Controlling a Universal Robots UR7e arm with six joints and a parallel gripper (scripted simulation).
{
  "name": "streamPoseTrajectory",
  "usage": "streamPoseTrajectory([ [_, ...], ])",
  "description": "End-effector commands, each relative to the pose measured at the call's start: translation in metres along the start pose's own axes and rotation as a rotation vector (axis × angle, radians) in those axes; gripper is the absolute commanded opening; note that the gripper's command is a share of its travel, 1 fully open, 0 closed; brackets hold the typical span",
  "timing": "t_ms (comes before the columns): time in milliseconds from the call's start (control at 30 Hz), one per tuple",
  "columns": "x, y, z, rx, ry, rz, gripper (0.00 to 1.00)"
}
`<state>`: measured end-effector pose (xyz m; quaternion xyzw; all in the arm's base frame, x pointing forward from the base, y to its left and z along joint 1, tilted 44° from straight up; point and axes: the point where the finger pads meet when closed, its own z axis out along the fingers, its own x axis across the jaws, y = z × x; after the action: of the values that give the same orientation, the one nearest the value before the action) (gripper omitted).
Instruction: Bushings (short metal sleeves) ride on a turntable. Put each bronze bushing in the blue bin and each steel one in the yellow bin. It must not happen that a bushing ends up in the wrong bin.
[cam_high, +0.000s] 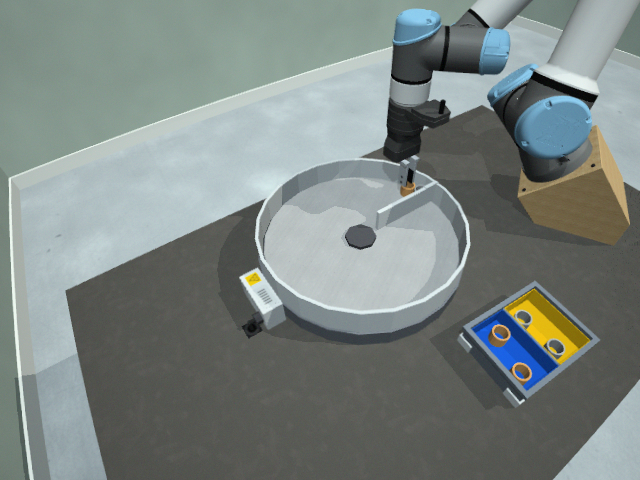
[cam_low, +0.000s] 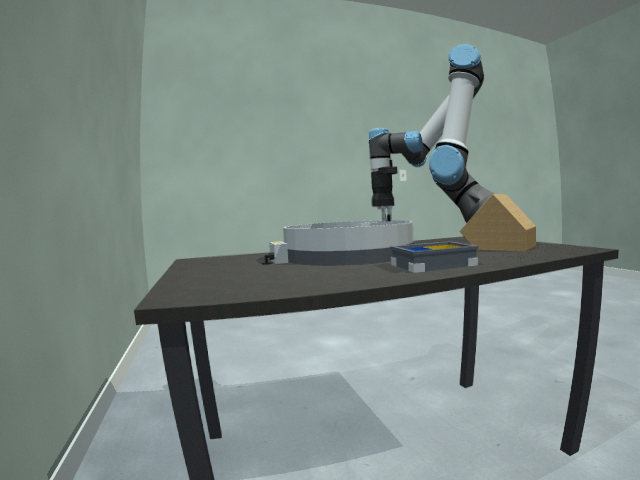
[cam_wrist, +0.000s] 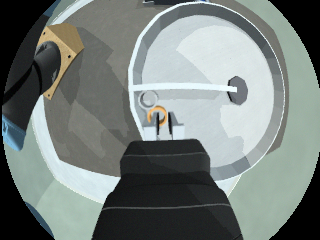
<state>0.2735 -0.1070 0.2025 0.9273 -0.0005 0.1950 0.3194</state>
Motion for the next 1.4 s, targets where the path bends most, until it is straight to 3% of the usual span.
streamPoseTrajectory([
  [0, 0.001, 0.000, 0.006, 0.001, 0.003, 0.000, 0.40],
  [300, 0.001, 0.000, 0.006, 0.001, 0.003, 0.000, 0.40],
  [1367, 0.001, 0.000, 0.031, 0.001, 0.003, 0.000, 0.40],
])
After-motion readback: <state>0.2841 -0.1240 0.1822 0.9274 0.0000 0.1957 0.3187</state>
